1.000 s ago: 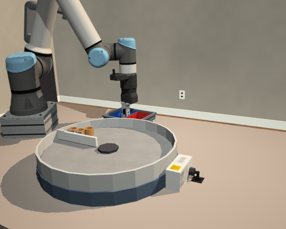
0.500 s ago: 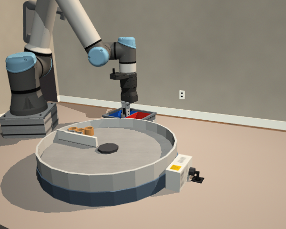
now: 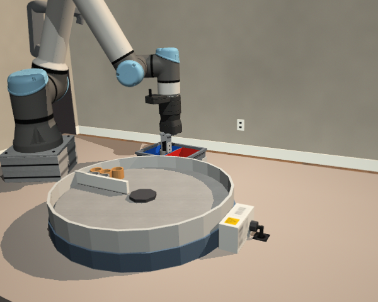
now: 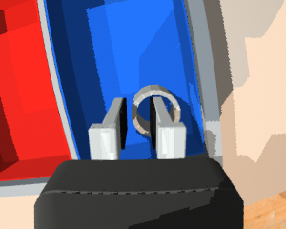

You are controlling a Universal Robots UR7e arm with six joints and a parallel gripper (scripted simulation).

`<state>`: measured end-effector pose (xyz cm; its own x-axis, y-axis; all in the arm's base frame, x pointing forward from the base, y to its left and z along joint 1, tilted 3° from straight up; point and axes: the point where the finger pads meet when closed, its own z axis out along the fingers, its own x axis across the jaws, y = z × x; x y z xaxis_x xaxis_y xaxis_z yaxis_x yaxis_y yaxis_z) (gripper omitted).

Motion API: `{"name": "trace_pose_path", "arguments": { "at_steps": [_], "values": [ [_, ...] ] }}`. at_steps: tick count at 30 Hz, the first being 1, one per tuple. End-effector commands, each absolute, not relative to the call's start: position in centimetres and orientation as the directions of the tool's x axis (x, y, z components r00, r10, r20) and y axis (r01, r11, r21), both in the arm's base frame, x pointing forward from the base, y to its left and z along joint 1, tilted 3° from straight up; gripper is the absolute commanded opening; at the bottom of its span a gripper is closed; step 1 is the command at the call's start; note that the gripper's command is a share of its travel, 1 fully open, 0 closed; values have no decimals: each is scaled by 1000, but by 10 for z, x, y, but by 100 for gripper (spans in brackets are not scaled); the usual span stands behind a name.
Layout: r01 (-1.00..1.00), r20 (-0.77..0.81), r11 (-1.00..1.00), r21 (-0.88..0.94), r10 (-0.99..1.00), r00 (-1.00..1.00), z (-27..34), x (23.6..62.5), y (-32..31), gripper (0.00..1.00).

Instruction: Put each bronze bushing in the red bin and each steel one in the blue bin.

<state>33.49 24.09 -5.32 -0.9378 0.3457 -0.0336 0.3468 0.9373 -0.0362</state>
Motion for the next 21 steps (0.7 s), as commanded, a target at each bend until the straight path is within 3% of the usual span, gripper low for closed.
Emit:
{"name": "trace_pose_path", "arguments": {
  "at_steps": [1,21],
  "values": [
    [347,-35,937,-35,346,-938,-51,335,241,42],
    [347,-35,937,-35,346,-938,-47,335,241,42]
  ]
}}
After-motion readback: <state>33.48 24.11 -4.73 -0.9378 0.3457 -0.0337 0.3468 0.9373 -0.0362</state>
